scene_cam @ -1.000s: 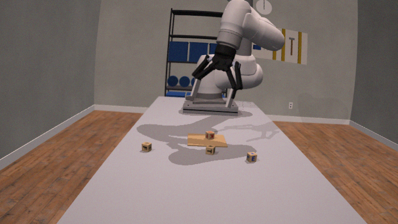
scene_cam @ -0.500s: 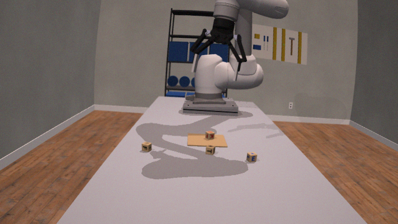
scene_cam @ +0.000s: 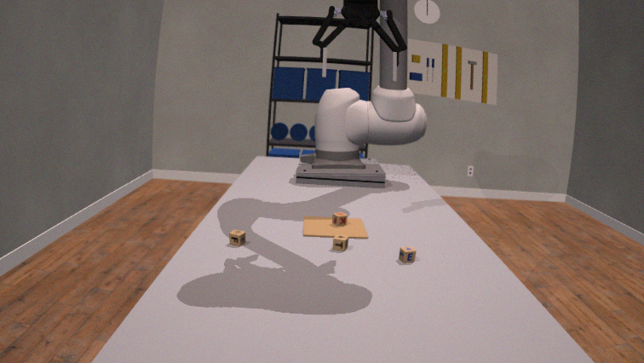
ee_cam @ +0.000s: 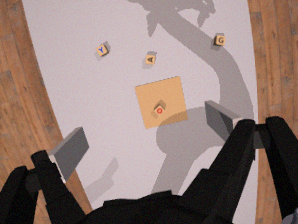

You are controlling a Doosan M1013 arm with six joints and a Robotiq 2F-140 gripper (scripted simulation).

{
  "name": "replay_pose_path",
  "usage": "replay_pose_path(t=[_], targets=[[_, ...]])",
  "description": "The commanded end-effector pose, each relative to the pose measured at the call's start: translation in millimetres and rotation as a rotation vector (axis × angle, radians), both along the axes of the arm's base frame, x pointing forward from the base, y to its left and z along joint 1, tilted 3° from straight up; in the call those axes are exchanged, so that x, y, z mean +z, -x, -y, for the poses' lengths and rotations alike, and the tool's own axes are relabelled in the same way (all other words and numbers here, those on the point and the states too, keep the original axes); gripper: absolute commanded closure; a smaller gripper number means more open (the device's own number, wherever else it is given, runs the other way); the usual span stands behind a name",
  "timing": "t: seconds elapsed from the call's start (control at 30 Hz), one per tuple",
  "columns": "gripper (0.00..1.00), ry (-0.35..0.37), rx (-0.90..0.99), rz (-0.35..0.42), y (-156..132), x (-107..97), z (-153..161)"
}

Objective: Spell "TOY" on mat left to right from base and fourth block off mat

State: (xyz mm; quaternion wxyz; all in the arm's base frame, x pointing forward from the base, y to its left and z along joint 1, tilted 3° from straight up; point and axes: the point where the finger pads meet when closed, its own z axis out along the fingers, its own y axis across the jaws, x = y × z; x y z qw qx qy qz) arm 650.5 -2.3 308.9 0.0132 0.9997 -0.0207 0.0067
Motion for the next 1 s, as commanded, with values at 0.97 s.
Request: replay_pose_path(t=[0.97], targets=[[0.0,0.195,-0.665,0.28,-71.2,-225.4,41.1]])
